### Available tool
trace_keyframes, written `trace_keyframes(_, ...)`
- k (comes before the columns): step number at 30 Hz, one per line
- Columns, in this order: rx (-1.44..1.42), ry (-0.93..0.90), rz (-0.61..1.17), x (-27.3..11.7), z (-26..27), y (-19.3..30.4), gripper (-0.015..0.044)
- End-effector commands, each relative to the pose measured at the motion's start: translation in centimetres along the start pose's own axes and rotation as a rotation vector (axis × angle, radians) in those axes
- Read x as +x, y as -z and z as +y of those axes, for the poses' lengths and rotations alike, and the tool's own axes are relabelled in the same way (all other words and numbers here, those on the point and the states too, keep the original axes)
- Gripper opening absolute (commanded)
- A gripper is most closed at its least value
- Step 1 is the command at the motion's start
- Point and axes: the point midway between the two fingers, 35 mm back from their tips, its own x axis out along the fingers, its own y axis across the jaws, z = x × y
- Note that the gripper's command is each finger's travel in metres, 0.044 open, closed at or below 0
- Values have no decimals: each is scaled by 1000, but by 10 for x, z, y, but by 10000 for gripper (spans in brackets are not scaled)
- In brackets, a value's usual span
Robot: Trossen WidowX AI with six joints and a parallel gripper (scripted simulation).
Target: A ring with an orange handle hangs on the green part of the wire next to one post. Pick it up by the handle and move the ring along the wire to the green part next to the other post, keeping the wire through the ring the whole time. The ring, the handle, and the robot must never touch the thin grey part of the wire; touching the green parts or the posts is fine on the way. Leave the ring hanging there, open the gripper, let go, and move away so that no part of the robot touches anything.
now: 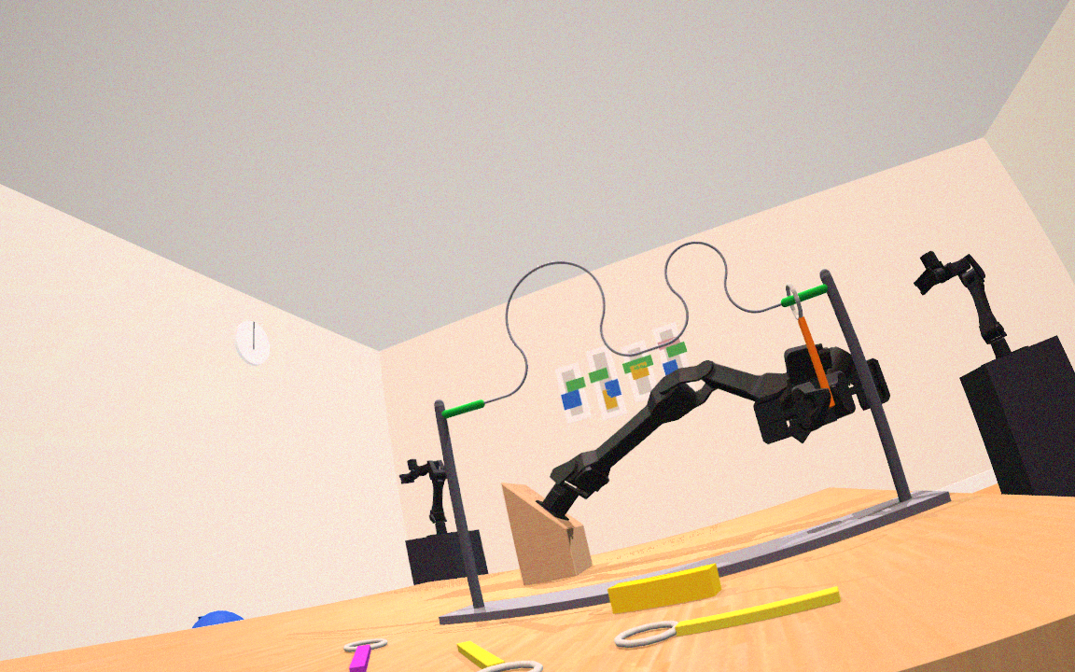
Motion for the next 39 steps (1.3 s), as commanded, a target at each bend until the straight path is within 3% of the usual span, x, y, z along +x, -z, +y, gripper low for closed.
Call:
trace_keyframes(1,6,-3,-1,0,1,-2,-150)
trace_keyframes(11,5,-3,18,-3,0,-2,-150)
trace_keyframes(39,-26,7,433,-54,-32,-14,-150)
